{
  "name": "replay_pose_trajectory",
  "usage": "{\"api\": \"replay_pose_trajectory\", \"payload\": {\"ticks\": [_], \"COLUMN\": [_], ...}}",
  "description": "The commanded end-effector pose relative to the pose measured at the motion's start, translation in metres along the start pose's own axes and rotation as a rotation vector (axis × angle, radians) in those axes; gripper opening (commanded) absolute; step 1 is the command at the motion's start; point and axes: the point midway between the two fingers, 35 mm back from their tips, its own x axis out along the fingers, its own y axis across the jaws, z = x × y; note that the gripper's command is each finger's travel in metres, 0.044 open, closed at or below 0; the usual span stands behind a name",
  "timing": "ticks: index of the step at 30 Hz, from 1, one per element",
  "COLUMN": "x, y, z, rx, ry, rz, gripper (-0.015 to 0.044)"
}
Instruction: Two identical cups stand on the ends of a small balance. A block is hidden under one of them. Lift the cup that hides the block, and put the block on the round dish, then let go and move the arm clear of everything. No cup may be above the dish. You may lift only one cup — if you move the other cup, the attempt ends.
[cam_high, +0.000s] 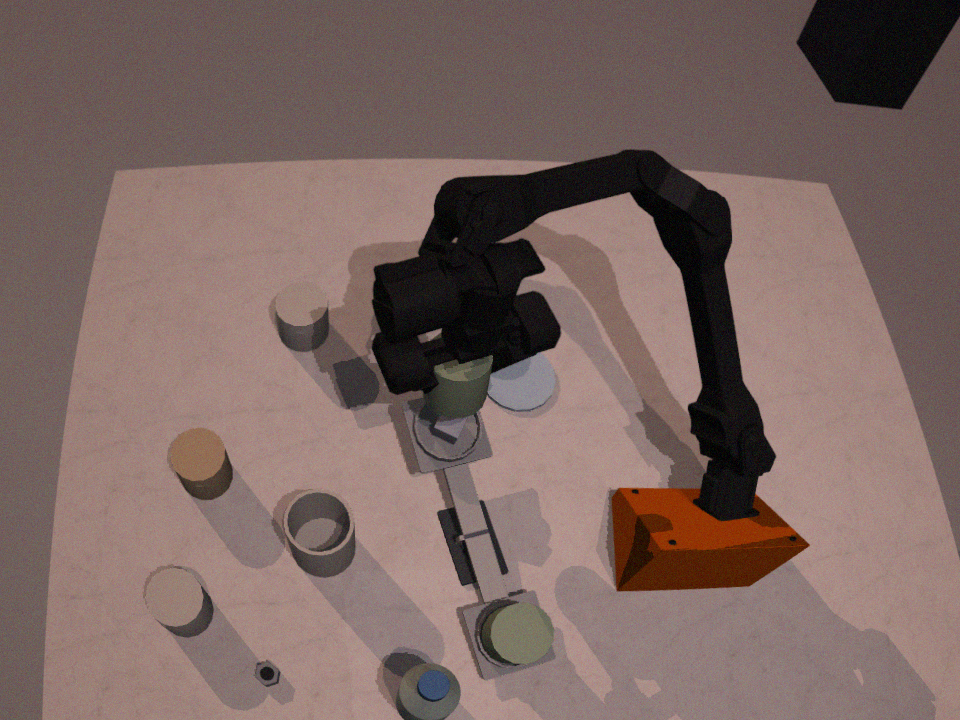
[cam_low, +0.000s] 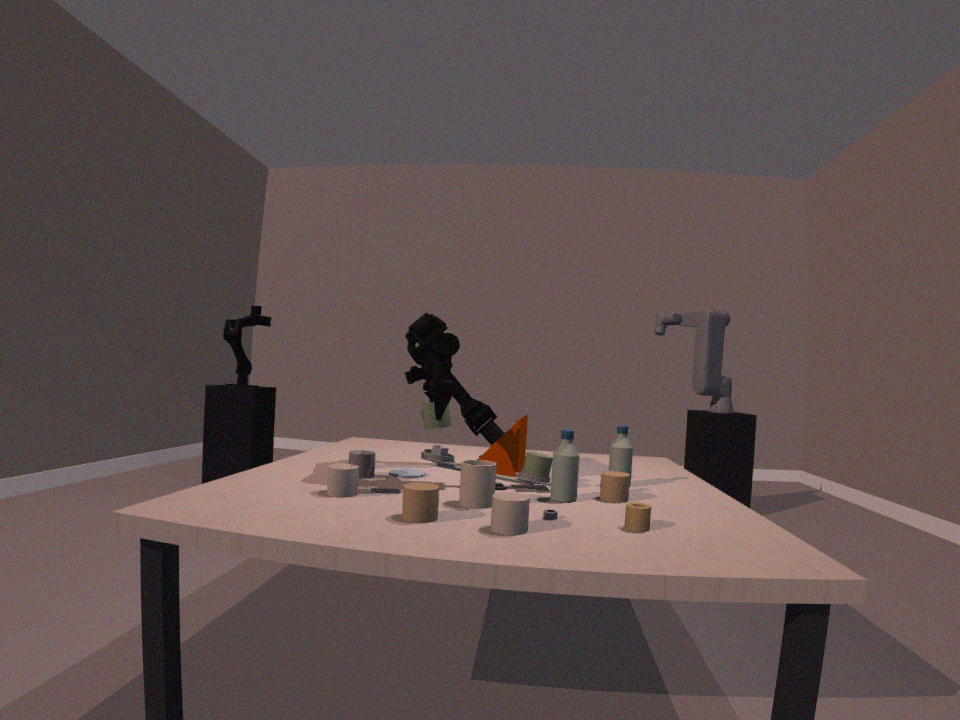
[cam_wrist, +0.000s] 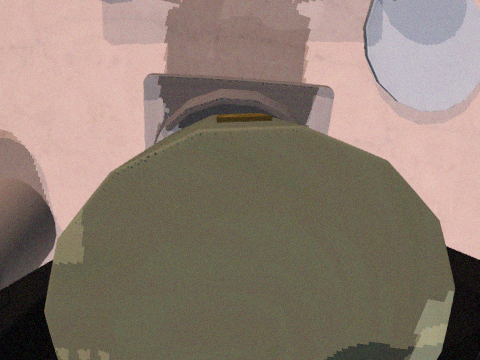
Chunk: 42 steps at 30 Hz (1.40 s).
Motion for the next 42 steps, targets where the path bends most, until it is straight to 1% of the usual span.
{"api": "replay_pose_trajectory", "payload": {"ticks": [1,31,42], "x": [0.000,0.000,0.017], "y": [0.000,0.000,-0.035], "z": [0.000,0.000,0.030], "rx": [0.000,0.000,0.017], "ry": [0.000,0.000,0.028], "rz": [0.001,0.001,-0.003], "gripper": [0.0000,0.0000,0.0000]}}
